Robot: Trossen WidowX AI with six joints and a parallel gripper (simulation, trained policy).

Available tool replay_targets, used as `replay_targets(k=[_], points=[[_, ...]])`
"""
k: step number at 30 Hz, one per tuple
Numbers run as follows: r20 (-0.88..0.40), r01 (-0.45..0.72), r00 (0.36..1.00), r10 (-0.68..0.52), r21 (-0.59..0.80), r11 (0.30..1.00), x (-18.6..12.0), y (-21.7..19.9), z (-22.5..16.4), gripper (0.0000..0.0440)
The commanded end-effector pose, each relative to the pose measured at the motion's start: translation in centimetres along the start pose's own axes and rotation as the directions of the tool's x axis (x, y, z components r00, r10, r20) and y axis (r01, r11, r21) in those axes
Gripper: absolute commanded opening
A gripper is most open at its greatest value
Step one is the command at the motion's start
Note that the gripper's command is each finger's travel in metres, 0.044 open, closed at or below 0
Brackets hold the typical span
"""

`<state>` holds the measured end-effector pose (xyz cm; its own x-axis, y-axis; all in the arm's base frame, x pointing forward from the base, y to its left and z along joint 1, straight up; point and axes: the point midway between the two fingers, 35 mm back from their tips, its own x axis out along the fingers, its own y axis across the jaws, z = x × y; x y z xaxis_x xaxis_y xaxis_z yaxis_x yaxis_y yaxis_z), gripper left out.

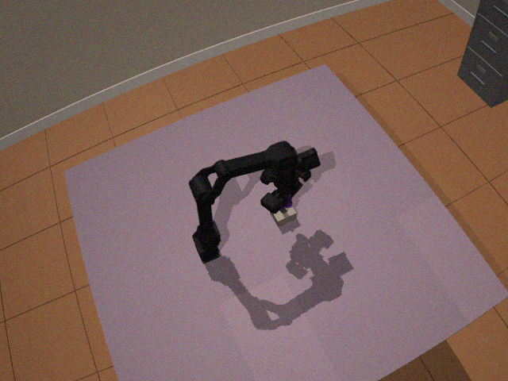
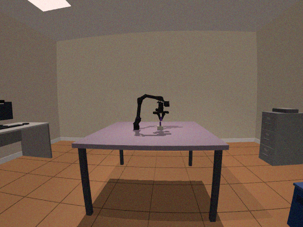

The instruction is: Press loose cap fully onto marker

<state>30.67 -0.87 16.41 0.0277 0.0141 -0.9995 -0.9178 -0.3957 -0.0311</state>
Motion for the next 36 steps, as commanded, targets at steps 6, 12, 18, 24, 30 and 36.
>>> replay_targets(k=[6, 12, 18, 24, 30, 36], points=[[0.015, -0.010, 1.000, 0.010, -0.032, 0.999, -1.0, -1.0, 2.6, 0.0042], [0.025, -0.036, 0.999, 0.037, -0.041, 0.999, -0.5, -0.9, 3.0, 0.0033], [0.036, -0.063, 0.997, 0.065, -0.042, 0.997, 0.4, -0.6, 3.0, 0.0026], [0.045, -0.081, 0.996, 0.083, -0.046, 0.996, 1.2, -0.4, 2.8, 0.0019], [0.054, -0.093, 0.994, 0.096, -0.052, 0.994, 2.1, -0.2, 2.8, 0.0013], [0.071, -0.105, 0.991, 0.110, -0.070, 0.992, 3.6, 0.0, 2.9, 0.0009]])
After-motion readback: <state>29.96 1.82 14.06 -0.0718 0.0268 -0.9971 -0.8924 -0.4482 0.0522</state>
